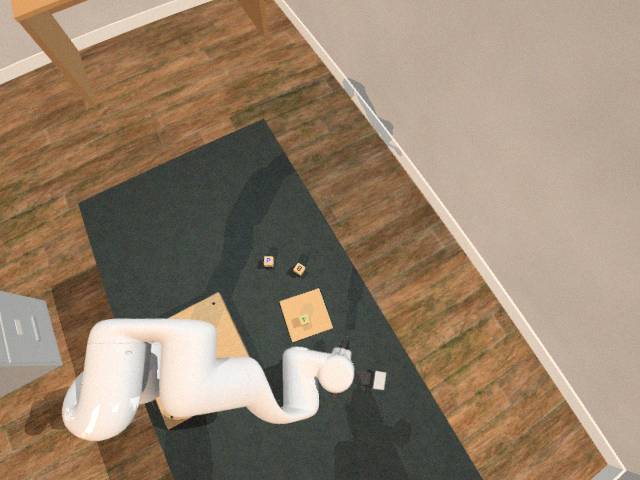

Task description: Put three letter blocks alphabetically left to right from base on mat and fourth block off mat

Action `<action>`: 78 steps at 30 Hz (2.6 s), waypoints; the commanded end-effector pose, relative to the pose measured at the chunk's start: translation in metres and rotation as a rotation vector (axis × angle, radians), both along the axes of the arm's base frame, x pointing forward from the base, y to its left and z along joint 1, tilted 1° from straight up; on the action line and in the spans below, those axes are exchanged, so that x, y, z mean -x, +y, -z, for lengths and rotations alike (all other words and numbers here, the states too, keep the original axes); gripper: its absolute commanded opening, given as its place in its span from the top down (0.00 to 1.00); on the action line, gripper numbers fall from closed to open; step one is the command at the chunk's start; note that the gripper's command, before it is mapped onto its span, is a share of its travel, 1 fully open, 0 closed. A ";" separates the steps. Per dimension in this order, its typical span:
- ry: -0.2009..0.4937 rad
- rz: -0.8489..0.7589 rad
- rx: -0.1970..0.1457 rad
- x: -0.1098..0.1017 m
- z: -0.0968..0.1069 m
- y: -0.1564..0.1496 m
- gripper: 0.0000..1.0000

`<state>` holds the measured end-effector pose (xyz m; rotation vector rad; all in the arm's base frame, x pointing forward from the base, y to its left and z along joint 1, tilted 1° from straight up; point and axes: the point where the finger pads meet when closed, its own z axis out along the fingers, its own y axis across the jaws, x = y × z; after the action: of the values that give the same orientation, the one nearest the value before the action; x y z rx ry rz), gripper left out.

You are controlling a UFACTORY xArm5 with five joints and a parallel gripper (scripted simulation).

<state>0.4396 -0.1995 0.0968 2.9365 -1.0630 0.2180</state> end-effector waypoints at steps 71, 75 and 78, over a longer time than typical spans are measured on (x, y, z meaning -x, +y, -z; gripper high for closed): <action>0.132 -0.588 -0.015 0.032 -0.038 0.177 0.00; 0.132 -0.588 -0.015 0.032 -0.038 0.177 0.00; 0.132 -0.588 -0.015 0.032 -0.038 0.177 0.00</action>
<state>0.4061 -0.0228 0.1334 3.1371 -0.1669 0.0086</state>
